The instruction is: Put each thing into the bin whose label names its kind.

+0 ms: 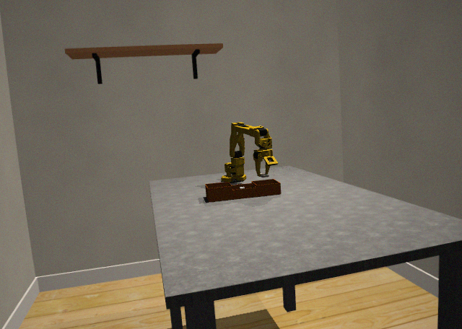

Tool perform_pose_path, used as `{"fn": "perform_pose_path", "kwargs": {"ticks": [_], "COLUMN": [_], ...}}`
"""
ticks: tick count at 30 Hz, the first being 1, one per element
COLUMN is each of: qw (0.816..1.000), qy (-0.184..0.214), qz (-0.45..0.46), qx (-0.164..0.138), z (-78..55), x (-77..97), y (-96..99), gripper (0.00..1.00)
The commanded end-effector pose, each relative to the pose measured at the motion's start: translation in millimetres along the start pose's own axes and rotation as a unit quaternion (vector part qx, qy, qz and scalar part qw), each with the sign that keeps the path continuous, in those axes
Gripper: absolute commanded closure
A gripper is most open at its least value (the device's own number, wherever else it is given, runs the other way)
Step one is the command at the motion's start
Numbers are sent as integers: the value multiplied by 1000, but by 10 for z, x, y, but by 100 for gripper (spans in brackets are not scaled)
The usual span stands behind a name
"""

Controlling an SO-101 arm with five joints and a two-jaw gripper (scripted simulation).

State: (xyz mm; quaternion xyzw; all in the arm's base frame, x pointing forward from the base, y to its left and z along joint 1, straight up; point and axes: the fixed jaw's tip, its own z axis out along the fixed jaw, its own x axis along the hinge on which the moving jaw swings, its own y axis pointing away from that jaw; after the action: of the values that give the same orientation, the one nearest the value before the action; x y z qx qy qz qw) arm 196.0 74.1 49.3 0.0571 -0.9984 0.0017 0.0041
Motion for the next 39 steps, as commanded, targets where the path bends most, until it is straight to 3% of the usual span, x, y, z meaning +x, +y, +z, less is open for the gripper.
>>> {"fn": "perform_pose_path", "kwargs": {"ticks": [1, 39], "qw": [1000, 998], "qy": [-28, -64], "qz": [0, -3], "qx": [-6, -9], "z": [-118, -270], "x": [-100, -353], "y": [-18, -111], "gripper": [100, 100]}}
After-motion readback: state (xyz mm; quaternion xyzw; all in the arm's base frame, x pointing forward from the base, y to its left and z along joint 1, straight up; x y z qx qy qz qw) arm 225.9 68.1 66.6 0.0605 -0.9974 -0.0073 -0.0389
